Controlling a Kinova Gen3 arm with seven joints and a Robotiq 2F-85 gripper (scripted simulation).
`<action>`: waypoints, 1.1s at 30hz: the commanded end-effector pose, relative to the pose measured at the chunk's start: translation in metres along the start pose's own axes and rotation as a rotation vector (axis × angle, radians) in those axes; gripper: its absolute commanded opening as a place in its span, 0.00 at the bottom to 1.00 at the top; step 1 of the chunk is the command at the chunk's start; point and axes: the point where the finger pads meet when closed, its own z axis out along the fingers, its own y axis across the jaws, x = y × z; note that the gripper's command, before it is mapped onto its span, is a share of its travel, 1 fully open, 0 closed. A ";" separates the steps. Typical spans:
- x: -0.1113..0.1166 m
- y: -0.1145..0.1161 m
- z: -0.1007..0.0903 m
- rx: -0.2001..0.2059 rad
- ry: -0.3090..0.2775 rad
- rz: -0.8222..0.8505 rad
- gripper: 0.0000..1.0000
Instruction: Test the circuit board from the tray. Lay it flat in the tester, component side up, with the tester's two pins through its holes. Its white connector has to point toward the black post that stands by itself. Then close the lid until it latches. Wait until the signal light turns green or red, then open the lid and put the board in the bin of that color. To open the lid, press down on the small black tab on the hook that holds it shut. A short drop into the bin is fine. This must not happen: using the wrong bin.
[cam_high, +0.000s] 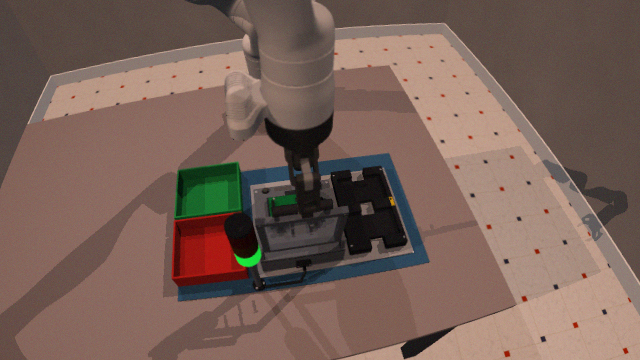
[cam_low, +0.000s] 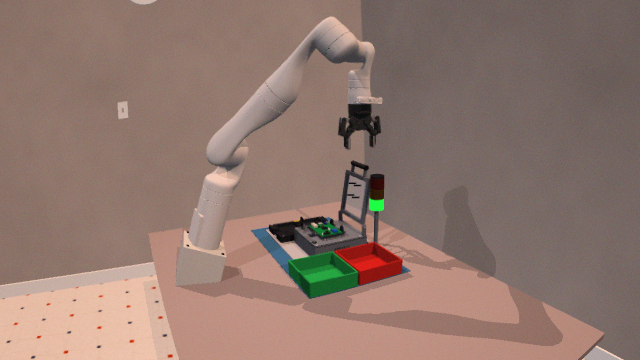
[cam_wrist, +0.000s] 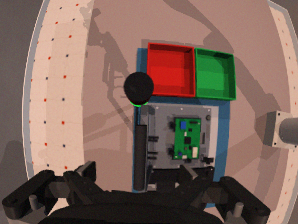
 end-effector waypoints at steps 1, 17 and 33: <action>0.000 0.000 -0.001 0.001 0.000 0.000 1.00; 0.000 0.000 -0.001 0.001 0.000 0.000 1.00; 0.000 0.005 -0.001 0.001 0.000 0.000 1.00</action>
